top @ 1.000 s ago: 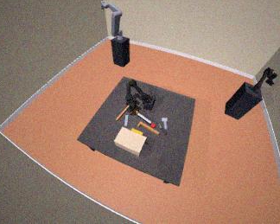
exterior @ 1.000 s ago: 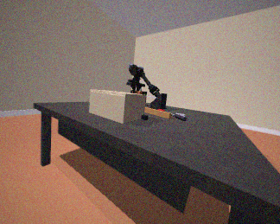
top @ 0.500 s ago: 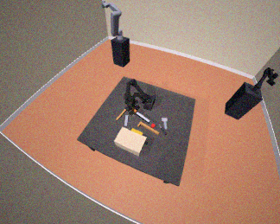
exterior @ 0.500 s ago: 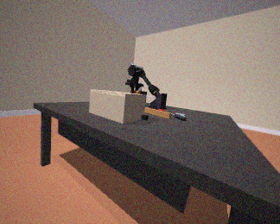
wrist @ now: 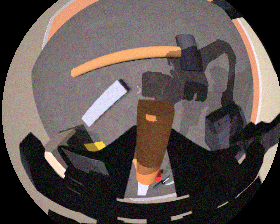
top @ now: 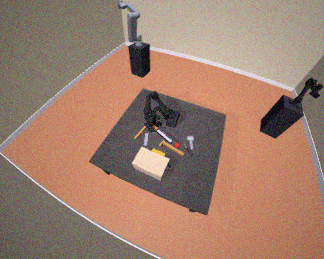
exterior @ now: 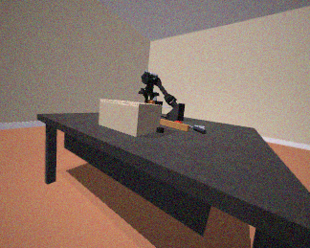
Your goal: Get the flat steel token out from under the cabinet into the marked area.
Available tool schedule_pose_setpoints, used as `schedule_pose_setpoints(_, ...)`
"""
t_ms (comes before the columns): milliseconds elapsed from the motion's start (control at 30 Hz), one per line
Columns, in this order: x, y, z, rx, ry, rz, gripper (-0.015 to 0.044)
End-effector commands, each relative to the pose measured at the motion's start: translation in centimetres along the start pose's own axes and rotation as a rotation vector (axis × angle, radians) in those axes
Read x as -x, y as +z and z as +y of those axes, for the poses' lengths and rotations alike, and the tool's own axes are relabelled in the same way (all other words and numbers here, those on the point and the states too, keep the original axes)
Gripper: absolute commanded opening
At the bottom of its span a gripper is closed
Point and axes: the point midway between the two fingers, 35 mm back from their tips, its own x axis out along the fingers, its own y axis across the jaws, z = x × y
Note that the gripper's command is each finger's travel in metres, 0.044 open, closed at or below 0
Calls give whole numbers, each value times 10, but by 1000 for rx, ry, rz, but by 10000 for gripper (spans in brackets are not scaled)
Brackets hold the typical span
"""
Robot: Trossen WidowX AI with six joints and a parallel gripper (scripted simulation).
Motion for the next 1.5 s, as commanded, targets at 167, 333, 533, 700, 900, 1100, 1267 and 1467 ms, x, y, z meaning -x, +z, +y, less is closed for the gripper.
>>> schedule_pose_setpoints(167,2,0,0,-78,5,10,0)
schedule_pose_setpoints(333,2,0,0,-117,5,10,0)
schedule_pose_setpoints(533,2,0,0,-164,5,10,0)
schedule_pose_setpoints(700,2,0,0,-204,5,10,0)
schedule_pose_setpoints(900,2,0,0,-251,5,11,0)
schedule_pose_setpoints(1100,2,0,0,-298,4,11,0)
schedule_pose_setpoints(1267,2,0,0,-337,4,11,0)
schedule_pose_setpoints(1467,2,0,0,-384,4,11,0)
